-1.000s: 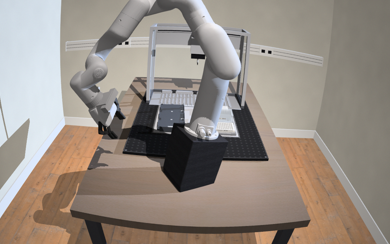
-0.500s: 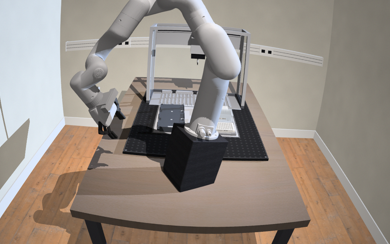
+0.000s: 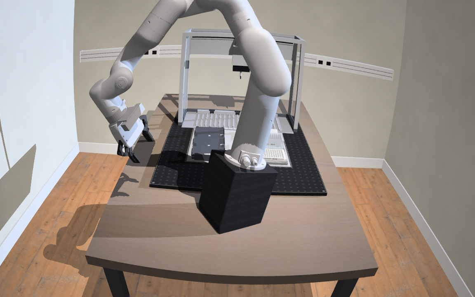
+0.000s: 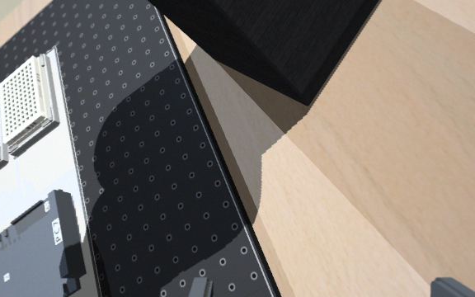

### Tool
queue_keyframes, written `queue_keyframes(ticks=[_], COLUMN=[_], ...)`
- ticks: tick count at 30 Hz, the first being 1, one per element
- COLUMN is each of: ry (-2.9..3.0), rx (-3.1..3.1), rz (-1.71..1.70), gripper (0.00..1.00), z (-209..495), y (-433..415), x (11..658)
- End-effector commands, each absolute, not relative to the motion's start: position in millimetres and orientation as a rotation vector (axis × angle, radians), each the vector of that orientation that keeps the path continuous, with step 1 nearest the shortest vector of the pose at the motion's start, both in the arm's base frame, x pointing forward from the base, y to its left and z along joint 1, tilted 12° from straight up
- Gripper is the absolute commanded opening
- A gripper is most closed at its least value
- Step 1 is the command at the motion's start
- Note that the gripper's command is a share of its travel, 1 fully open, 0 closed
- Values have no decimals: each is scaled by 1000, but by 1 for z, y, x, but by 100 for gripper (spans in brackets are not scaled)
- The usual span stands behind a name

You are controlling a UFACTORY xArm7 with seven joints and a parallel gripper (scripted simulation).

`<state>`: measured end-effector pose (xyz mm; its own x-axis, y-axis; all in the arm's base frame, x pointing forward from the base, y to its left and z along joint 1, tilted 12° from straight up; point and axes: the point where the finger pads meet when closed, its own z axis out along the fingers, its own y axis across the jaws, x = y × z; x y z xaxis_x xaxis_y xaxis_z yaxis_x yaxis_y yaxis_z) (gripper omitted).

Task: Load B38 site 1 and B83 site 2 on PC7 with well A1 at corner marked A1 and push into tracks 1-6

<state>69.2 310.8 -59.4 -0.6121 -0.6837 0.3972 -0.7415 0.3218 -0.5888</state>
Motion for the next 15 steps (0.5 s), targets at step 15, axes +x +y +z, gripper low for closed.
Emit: queue_keyframes(ticks=[15], ry=[-2745], rx=[907], rz=[1015], gripper=[100], z=[-53], y=[313], x=[141])
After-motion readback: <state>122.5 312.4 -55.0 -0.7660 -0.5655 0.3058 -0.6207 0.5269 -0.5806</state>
